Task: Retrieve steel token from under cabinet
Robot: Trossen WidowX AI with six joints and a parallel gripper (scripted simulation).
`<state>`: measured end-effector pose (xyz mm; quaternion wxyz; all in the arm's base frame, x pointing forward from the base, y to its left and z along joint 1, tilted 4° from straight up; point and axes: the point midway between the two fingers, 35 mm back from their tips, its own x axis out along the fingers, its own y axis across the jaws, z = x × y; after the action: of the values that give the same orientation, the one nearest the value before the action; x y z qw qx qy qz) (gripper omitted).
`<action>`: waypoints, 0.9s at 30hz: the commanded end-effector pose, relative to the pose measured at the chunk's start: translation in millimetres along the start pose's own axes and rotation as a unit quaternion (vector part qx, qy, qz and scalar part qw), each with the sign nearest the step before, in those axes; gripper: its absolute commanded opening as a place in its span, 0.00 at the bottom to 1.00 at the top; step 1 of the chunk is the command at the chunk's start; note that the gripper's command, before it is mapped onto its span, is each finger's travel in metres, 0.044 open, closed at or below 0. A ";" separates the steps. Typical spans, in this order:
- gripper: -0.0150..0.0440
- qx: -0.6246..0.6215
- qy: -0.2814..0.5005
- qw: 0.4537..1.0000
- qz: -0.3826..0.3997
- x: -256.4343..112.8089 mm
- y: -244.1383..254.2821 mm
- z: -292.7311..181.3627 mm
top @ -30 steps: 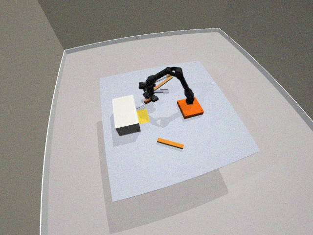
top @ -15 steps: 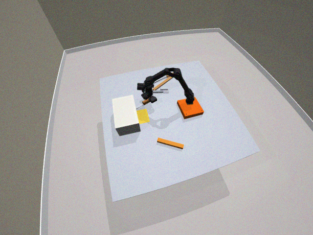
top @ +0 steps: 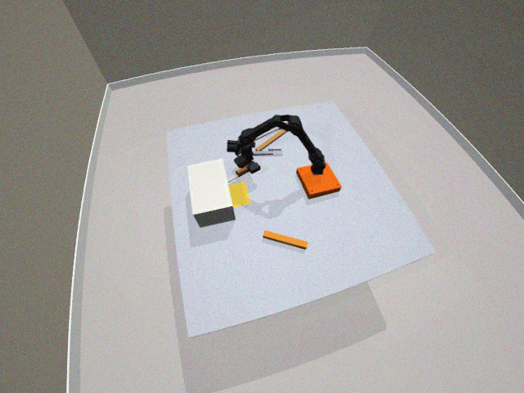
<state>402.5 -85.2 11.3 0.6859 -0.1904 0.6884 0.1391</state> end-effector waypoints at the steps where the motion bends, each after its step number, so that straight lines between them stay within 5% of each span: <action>1: 0.25 0.000 -0.001 1.000 -0.002 -0.4 -0.2 6.9; 27: 0.25 0.000 -0.001 1.000 -0.001 0.6 11.6 20.4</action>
<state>418.0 -73.4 11.5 0.6877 -0.1913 0.6873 0.1348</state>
